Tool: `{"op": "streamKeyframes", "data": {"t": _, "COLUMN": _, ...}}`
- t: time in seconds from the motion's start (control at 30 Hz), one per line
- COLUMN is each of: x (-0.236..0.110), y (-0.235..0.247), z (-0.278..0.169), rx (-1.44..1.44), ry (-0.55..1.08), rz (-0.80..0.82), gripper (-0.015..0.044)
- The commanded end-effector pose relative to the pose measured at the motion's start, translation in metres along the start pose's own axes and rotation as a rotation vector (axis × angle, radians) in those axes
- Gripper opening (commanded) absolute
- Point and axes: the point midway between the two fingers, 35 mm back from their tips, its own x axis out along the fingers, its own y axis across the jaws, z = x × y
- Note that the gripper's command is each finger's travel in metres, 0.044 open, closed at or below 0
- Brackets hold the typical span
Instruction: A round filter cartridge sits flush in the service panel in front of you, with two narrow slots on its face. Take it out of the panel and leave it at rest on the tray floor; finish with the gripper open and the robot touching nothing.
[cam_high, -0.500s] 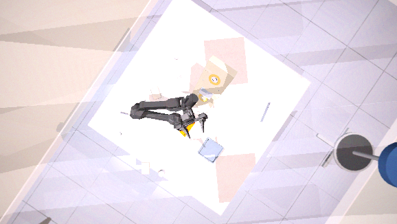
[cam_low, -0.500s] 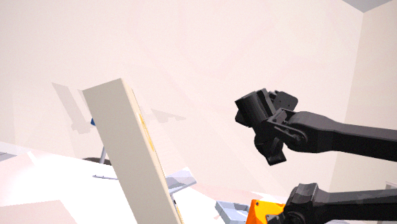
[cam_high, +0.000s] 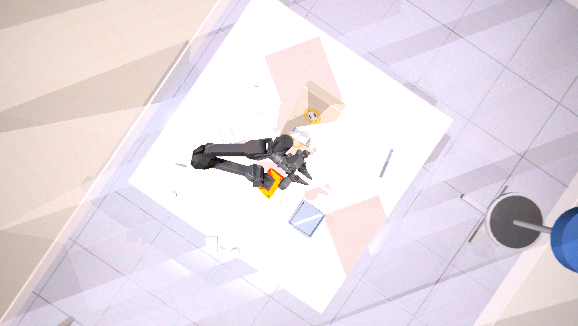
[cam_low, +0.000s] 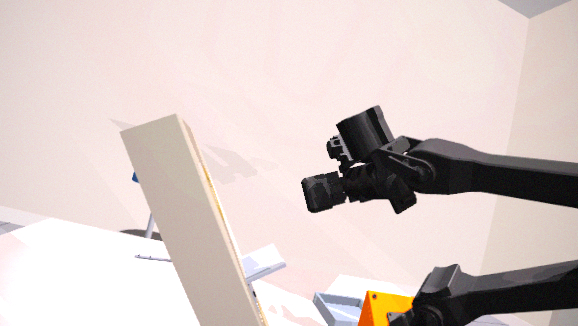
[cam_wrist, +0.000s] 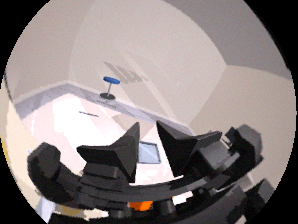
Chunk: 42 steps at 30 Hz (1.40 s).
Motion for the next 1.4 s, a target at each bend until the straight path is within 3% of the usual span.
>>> {"op": "streamKeyframes", "data": {"t": 0.0, "x": -0.023, "y": 0.087, "z": 0.010, "rx": -0.530, "ry": -0.029, "rz": 0.662, "gripper": 0.0100}}
{"op": "streamKeyframes", "data": {"t": 0.23, "x": -0.063, "y": 0.126, "z": 0.025, "rx": -0.800, "ry": -0.277, "rz": 1.074, "gripper": 0.0100}}
{"op": "streamKeyframes", "data": {"t": 0.5, "x": -0.119, "y": 0.142, "z": 0.049, "rx": -0.975, "ry": -0.739, "rz": 1.431, "gripper": 0.0100}}
{"op": "streamKeyframes", "data": {"t": 1.37, "x": -0.121, "y": 0.152, "z": 0.050, "rx": -0.986, "ry": -0.779, "rz": 1.451, "gripper": 0.0100}}
